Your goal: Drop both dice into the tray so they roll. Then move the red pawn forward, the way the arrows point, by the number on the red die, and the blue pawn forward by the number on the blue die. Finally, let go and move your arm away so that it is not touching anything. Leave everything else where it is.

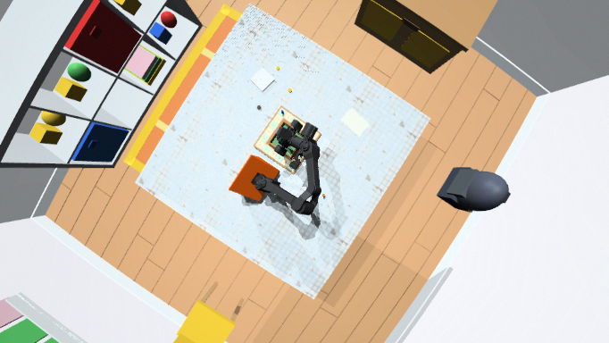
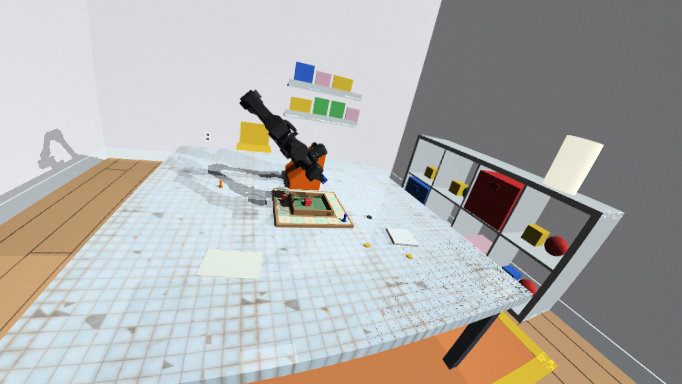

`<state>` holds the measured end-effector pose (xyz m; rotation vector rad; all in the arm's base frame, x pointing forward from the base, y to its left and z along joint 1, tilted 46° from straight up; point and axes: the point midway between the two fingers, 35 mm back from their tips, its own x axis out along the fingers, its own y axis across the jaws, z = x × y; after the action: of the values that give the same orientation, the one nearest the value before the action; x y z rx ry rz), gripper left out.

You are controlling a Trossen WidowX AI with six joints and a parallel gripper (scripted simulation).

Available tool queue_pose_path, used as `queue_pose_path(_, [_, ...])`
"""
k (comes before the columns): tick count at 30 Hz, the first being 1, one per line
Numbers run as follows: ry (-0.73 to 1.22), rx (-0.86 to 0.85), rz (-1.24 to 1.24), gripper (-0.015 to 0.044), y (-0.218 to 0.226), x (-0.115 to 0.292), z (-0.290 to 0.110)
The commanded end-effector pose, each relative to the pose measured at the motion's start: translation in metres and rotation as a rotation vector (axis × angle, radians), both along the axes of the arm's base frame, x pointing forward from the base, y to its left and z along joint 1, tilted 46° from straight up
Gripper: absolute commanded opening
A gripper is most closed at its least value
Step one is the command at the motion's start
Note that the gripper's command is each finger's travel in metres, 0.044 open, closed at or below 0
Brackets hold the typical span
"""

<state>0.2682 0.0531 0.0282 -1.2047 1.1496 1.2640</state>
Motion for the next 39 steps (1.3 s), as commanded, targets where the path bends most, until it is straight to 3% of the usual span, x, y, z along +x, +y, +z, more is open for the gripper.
queue_pose_path(1, [-0.001, 0.005, 0.0, 0.0, 0.001, -0.03, -0.002])
queue_pose_path(21, [0.002, 0.0, 0.004, 0.0, 0.0, -0.028, -0.002])
queue_pose_path(30, [0.002, 0.0, 0.004, 0.0236, 0.001, -0.028, -0.001])
queue_pose_path(37, [-0.001, 0.006, 0.0, 0.042, 0.029, -0.03, 0.026])
queue_pose_path(39, [-0.001, 0.006, 0.0, 0.044, 0.029, -0.03, 0.026])
